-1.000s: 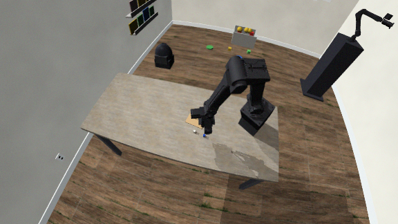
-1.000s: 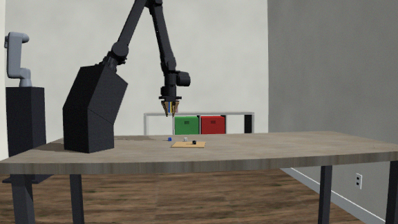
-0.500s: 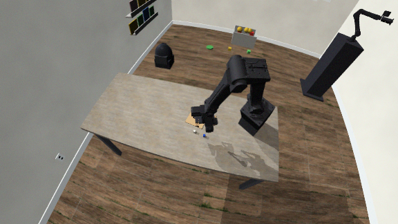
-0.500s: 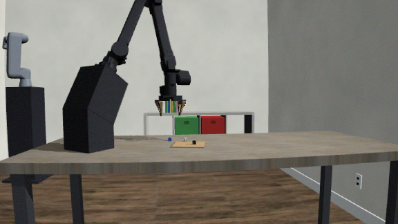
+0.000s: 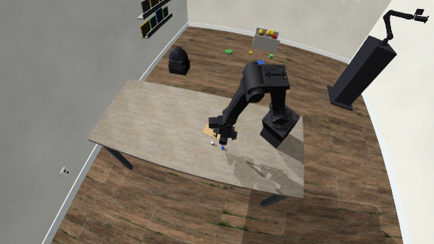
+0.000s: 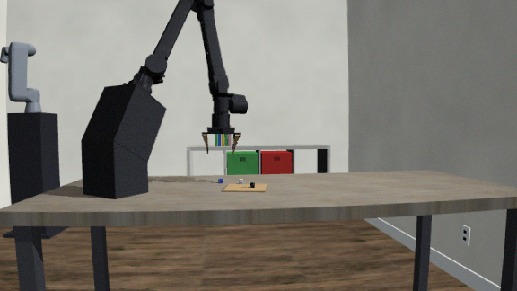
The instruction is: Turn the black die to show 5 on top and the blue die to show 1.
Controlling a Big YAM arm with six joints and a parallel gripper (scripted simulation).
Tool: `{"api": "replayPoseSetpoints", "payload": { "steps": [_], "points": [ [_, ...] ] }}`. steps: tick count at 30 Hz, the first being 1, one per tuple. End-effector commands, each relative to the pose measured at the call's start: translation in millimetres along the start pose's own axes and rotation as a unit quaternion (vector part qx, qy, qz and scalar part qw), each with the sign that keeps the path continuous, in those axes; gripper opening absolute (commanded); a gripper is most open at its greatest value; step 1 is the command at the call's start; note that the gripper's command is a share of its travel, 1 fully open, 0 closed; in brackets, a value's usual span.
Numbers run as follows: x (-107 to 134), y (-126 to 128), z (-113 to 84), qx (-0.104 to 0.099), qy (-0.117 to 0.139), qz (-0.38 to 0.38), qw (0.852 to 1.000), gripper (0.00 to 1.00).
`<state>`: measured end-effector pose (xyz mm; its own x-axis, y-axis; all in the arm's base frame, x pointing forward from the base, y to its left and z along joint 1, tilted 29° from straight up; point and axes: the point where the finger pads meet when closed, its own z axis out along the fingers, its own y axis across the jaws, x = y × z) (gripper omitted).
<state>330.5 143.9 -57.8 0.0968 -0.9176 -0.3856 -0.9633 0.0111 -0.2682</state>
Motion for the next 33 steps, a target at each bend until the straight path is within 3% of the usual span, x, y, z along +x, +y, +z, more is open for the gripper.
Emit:
{"api": "replayPoseSetpoints", "payload": {
  "steps": [1,2,4,11,15,18,20,24,28,29,30,31,32,33],
  "points": [
    [-8.5,-10.1,1.4,0.014,-0.004,0.050,0.999,1.00],
    [-12.5,-13.0,-4.4,0.024,-0.009,0.081,0.996,1.00],
    [-8.1,-5.8,5.3,0.011,-0.004,0.123,0.992,1.00],
    [-10.5,-7.6,11.4,0.012,-0.006,0.240,0.971,1.00],
    [-11.2,-6.2,15.6,0.011,-0.006,0.318,0.948,1.00],
    [-11.3,-6.2,15.8,0.011,-0.006,0.322,0.947,1.00],
    [-13.6,-8.0,17.4,0.013,-0.009,0.384,0.923,1.00],
    [-13.3,-6.2,22.4,0.011,-0.008,0.438,0.899,1.00],
    [-12.2,0.3,26.4,0.007,-0.005,0.508,0.862,1.00],
    [-12.2,0.3,26.5,0.007,-0.005,0.509,0.861,1.00],
    [-14.5,-2.8,26.1,0.010,-0.009,0.535,0.845,1.00],
    [-14.8,-3.3,26.1,0.010,-0.010,0.539,0.842,1.00],
    [-14.1,-1.7,29.4,0.008,-0.007,0.563,0.826,1.00],
    [-13.9,-1.3,30.2,0.008,-0.007,0.569,0.822,1.00]
  ]
}}
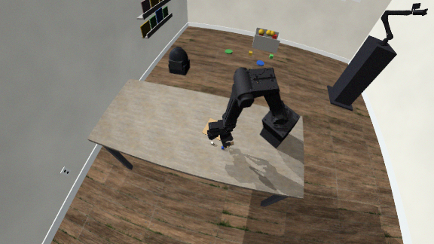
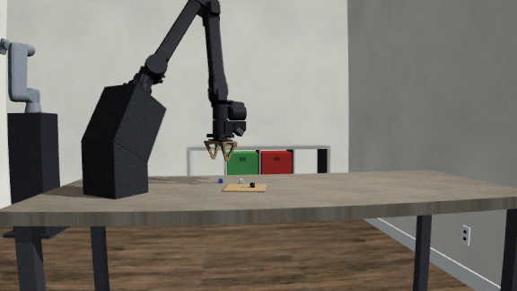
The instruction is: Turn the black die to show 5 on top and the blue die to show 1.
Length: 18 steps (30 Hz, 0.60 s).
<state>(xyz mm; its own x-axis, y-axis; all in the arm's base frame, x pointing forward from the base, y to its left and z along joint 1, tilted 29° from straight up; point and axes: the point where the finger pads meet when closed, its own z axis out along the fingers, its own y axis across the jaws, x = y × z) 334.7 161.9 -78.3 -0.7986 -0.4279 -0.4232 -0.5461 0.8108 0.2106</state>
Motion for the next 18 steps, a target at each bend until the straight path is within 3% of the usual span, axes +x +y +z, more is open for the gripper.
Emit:
{"api": "replayPoseSetpoints", "payload": {
  "steps": [1,8,10,14,18],
  "points": [
    [-5.3,3.6,3.9,0.004,-0.008,0.070,0.998,1.00],
    [-4.4,5.7,10.7,0.003,-0.008,0.200,0.980,1.00],
    [-10.4,6.6,7.2,0.002,-0.017,0.217,0.976,1.00],
    [-4.6,6.7,13.9,0.002,-0.008,0.260,0.966,1.00],
    [-12.1,7.3,9.3,0.001,-0.019,0.264,0.964,1.00]
  ]
}}
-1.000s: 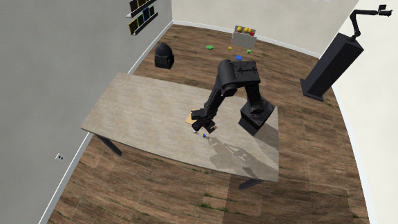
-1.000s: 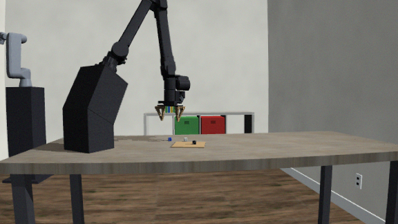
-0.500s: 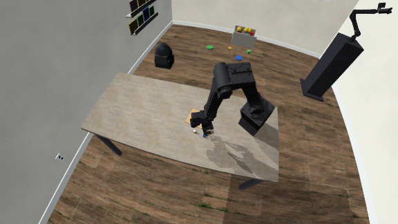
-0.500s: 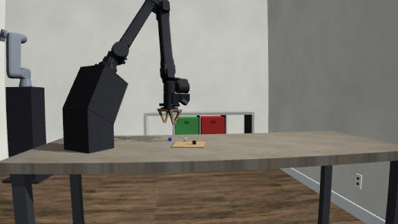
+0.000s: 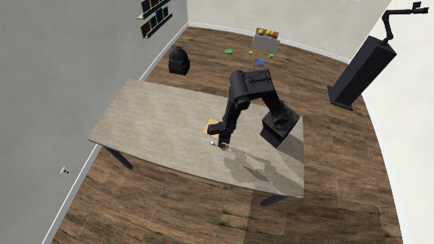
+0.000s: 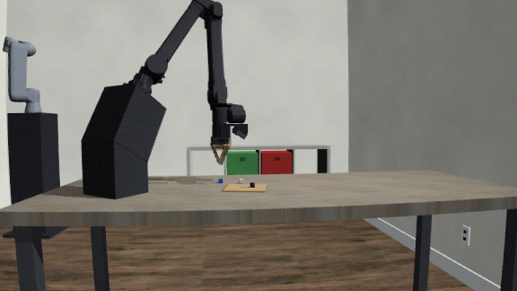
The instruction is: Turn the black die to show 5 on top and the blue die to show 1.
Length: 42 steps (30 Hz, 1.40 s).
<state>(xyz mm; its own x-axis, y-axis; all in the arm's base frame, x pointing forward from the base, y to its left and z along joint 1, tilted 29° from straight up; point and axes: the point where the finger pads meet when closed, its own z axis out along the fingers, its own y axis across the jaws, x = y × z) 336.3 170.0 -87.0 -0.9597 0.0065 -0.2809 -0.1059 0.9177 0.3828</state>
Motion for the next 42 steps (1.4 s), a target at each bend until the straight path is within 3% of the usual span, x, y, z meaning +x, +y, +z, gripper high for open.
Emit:
{"api": "replayPoseSetpoints", "payload": {
  "steps": [1,2,3,42],
  "points": [
    [-8.2,8.3,-1.9,-0.005,-0.015,0.022,1.000,1.00],
    [-8.1,8.3,-2.0,-0.005,-0.014,0.023,1.000,1.00],
    [-7.5,8.2,-2.0,-0.005,-0.013,0.023,1.000,0.31],
    [-5.6,7.0,0.7,-0.004,-0.010,0.022,1.000,0.31]
  ]
}}
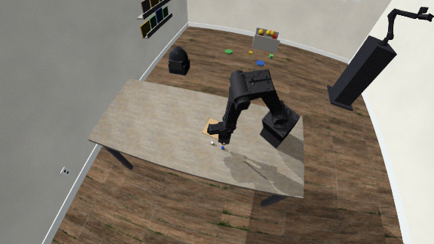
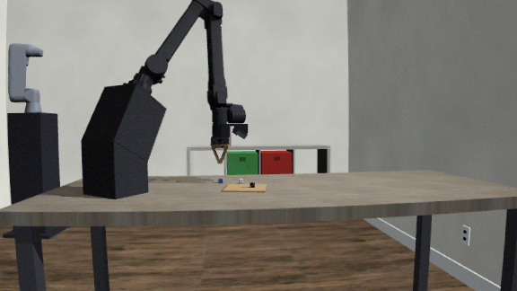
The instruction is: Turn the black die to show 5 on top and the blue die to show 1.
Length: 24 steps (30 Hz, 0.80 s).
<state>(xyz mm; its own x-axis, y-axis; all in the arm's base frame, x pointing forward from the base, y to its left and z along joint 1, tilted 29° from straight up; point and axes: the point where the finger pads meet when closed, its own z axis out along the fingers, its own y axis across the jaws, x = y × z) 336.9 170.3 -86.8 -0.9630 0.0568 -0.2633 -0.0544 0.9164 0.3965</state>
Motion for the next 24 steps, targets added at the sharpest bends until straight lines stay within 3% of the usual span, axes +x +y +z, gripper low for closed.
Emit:
{"api": "replayPoseSetpoints", "payload": {
  "steps": [1,11,13,24],
  "points": [
    [-3.5,6.0,2.0,-0.004,-0.006,-0.004,1.000,0.31],
    [-9.2,9.8,3.4,-0.007,-0.014,-0.007,1.000,0.31],
    [-3.1,5.5,10.3,-0.003,-0.005,-0.002,1.000,0.31],
    [-2.4,5.8,25.7,-0.003,-0.005,-0.001,1.000,0.31]
  ]
}}
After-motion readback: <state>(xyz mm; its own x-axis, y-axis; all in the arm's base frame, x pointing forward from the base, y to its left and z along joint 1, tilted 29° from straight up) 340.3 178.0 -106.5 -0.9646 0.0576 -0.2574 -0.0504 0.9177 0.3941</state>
